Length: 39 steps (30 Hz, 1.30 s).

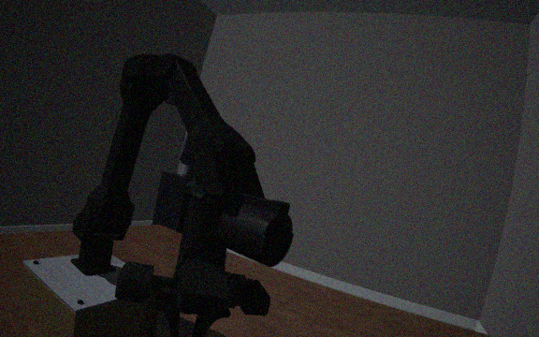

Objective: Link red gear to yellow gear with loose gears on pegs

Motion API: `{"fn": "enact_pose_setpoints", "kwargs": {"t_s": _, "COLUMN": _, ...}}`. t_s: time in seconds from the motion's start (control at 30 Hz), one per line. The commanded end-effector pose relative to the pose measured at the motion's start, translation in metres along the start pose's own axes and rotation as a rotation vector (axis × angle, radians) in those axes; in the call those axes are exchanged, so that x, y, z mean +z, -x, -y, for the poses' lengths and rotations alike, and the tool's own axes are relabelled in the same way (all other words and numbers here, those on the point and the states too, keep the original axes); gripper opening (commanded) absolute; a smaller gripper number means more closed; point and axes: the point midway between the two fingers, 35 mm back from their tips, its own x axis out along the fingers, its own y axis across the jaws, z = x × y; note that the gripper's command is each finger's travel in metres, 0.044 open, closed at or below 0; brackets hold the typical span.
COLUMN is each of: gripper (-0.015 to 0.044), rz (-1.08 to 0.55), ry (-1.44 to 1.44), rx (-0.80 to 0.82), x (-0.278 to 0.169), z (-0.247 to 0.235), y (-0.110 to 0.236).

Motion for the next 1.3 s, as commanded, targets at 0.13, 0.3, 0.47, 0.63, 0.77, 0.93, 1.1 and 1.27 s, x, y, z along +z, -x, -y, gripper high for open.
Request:
{"fn": "enact_pose_setpoints", "kwargs": {"t_s": 0.13, "gripper": 0.0, "rz": -0.002, "ry": -0.25, "rx": 0.005, "x": 0.0, "z": -0.001, "y": 0.001}}
{"fn": "enact_pose_setpoints", "kwargs": {"t_s": 0.3, "gripper": 0.0, "rz": -0.003, "ry": -0.399, "rx": 0.005, "x": 0.0, "z": -0.001, "y": 0.001}}
{"fn": "enact_pose_setpoints", "kwargs": {"t_s": 0.47, "gripper": 0.0, "rz": -0.003, "ry": -0.548, "rx": 0.005, "x": 0.0, "z": -0.001, "y": 0.001}}
{"fn": "enact_pose_setpoints", "kwargs": {"t_s": 0.63, "gripper": 0.0, "rz": -0.003, "ry": -0.677, "rx": 0.004, "x": 0.0, "z": -0.001, "y": 0.001}}
{"fn": "enact_pose_setpoints", "kwargs": {"t_s": 0.77, "gripper": 0.0, "rz": -0.003, "ry": -0.682, "rx": 0.004, "x": 0.0, "z": -0.001, "y": 0.001}}
{"fn": "enact_pose_setpoints", "kwargs": {"t_s": 0.93, "gripper": 0.0, "rz": -0.003, "ry": -0.658, "rx": 0.005, "x": 0.0, "z": -0.002, "y": -0.001}}
{"fn": "enact_pose_setpoints", "kwargs": {"t_s": 1.1, "gripper": 0.0, "rz": -0.003, "ry": -0.583, "rx": 0.005, "x": -0.001, "z": -0.002, "y": -0.007}}
{"fn": "enact_pose_setpoints", "kwargs": {"t_s": 1.27, "gripper": 0.0, "rz": -0.003, "ry": -0.522, "rx": 0.005, "x": -0.001, "z": -0.001, "y": -0.015}}
